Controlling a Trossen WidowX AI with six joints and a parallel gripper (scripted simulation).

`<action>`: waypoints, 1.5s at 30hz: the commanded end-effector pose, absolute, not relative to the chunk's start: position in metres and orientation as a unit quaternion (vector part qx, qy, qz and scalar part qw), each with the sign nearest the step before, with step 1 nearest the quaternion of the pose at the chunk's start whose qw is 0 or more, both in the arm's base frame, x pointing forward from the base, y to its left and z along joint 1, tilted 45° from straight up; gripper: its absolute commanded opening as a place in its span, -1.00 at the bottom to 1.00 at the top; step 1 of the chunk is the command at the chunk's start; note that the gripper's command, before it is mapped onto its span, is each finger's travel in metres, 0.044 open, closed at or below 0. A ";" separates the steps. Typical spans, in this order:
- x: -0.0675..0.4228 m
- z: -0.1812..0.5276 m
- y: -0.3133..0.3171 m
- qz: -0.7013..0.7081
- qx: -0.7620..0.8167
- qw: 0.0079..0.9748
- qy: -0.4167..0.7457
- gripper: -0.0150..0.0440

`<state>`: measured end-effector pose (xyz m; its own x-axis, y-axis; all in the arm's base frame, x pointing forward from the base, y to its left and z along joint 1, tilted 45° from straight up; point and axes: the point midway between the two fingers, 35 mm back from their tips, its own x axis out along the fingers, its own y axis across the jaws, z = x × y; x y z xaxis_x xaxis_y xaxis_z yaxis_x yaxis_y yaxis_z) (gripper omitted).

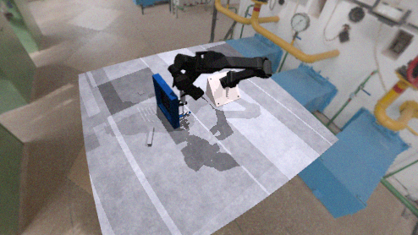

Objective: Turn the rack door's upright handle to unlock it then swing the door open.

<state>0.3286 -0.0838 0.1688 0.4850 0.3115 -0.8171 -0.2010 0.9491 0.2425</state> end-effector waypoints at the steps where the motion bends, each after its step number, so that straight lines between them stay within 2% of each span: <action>1: 0.321 0.163 -0.090 0.175 0.098 0.836 0.511 0.46; 18: 0.298 0.166 -0.113 0.252 0.284 0.750 0.541 0.46; 45: 0.306 0.142 -0.090 0.251 0.287 0.720 0.579 0.46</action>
